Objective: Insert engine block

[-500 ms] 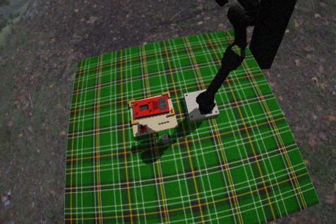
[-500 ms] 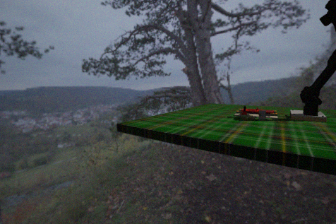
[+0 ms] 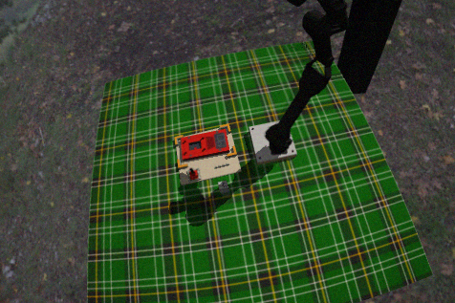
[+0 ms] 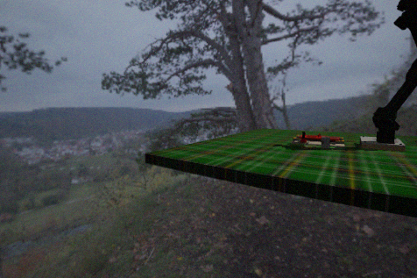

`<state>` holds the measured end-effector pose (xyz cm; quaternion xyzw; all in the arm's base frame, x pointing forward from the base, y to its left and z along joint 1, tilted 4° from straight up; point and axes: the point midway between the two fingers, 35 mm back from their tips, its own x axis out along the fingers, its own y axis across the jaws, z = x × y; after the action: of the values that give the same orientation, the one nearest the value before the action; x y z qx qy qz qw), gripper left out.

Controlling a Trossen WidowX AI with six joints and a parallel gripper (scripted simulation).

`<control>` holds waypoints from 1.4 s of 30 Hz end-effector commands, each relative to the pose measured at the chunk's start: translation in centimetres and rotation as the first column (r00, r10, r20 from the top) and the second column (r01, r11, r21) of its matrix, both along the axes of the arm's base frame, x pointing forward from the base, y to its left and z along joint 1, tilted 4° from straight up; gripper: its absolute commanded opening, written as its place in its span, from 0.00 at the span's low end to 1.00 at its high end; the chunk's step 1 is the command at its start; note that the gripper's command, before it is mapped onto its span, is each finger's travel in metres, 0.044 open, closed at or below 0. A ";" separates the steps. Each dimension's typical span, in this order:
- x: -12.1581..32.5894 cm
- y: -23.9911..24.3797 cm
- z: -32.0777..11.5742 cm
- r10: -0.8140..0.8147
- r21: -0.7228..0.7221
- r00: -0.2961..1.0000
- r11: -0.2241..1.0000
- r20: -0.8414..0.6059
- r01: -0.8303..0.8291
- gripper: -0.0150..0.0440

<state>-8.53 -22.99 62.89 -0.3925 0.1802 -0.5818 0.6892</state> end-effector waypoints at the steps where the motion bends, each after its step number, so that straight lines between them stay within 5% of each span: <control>1: 0.8 0.8 0.7 -0.039 -0.055 0.997 0.998 -0.067 0.035 1.00; 25: 9.3 8.7 7.1 -0.356 -0.542 0.812 0.839 -0.463 0.059 1.00; 42: 17.3 15.8 8.8 -0.626 -0.814 0.592 0.573 -0.507 -0.092 1.00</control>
<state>7.18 -8.52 71.64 -0.7974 0.2490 -0.4973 0.2343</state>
